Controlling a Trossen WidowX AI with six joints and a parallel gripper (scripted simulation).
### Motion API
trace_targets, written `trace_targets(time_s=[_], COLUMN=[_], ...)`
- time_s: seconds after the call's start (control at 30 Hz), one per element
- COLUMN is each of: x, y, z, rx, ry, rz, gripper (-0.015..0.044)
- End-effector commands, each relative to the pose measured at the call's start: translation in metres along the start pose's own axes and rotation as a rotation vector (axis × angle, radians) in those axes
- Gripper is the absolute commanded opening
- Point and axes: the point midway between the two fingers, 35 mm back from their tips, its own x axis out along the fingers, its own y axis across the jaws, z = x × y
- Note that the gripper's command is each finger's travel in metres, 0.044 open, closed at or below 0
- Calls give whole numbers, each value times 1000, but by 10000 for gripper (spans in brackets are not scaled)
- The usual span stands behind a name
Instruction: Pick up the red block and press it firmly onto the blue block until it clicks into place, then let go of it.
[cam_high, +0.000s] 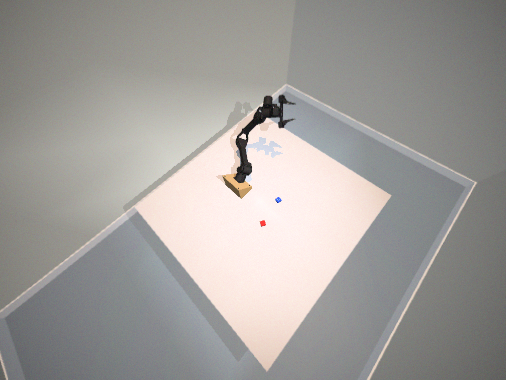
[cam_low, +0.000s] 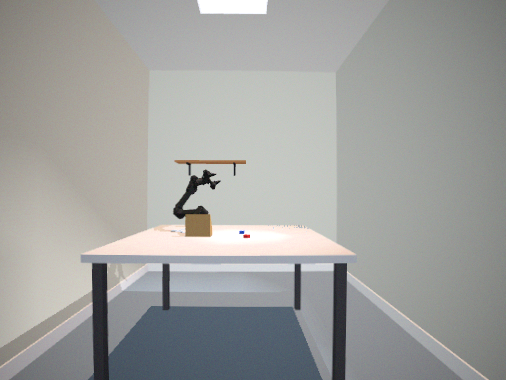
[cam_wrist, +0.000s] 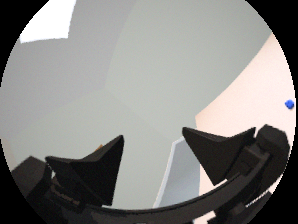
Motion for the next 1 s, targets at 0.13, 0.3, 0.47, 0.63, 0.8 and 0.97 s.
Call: trace_targets(time_s=[0.13, 0.3, 0.47, 0.63, 0.8, 0.97], x=[16, 44, 74, 92, 105, 107], y=[-11, -39, -86, -127, -187, -261], z=[31, 69, 109, 144, 189, 229], rx=[35, -7, 28, -22, -95, -149], ry=[-77, -130, -135, -153, -149, -82], rz=[-11, -136, -282, -429, -633, -864], gripper=[440, 440, 440, 440, 440, 440])
